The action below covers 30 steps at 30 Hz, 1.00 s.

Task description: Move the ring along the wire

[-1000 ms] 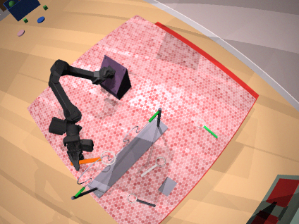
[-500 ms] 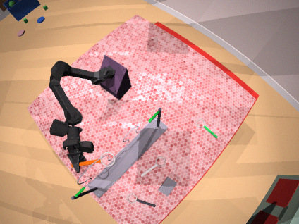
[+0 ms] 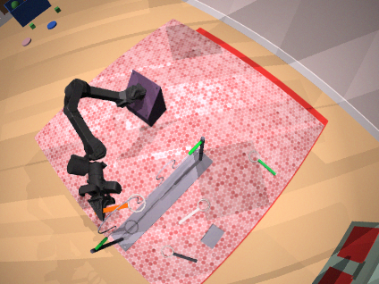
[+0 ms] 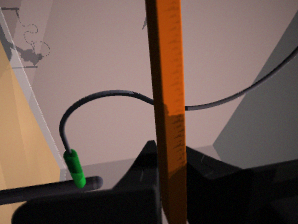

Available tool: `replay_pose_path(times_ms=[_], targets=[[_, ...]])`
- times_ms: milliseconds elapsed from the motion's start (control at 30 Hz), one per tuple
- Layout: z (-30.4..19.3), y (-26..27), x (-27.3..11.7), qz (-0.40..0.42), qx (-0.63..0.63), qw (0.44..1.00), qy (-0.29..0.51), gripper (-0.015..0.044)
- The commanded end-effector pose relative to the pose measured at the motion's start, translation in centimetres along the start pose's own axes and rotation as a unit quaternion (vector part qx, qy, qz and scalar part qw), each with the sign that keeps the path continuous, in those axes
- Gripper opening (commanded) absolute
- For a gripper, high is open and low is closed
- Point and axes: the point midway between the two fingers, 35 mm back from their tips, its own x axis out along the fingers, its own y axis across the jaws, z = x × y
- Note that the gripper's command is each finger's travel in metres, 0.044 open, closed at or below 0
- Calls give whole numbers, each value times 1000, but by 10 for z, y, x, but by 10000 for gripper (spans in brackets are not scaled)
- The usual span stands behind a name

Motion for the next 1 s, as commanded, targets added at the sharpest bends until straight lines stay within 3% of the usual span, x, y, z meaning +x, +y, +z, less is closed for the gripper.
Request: replay_pose_path(times_ms=[0, 967], targets=[[4, 17, -2, 25, 36, 999, 1, -150], [31, 92, -28, 162, 274, 947, 35, -150]])
